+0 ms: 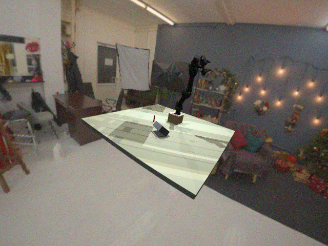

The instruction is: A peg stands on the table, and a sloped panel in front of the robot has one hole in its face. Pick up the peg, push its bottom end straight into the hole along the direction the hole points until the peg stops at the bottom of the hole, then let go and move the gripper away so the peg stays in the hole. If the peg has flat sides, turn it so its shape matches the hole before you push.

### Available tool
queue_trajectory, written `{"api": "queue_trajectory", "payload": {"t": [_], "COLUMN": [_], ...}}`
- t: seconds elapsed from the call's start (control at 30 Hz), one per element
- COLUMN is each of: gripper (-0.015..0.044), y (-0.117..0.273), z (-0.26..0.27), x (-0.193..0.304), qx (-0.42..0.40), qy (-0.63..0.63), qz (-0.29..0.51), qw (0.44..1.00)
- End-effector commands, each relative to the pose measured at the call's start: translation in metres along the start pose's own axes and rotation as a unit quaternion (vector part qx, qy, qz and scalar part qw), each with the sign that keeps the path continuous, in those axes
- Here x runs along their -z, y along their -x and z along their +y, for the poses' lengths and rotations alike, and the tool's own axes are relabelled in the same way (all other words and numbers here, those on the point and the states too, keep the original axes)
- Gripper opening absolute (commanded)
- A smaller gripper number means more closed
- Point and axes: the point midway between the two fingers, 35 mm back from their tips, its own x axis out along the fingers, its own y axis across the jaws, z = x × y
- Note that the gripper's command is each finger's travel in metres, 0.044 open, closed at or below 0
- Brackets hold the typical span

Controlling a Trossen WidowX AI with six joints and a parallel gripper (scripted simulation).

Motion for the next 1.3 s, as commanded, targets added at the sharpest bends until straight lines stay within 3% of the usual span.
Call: {"api": "queue_trajectory", "payload": {"t": [0.0,0.7,1.27], "gripper": [0.0426,0.044,0.044], "y": [0.0,-0.018,0.027], "z": [0.001,0.11,0.174], "x": [0.001,0.135,0.261], "qx": [-0.001,-0.171,-0.326], "qy": [0.002,0.187,0.289], "qz": [0.001,0.117,0.221], "qw": [1.0,0.96,0.873]}}
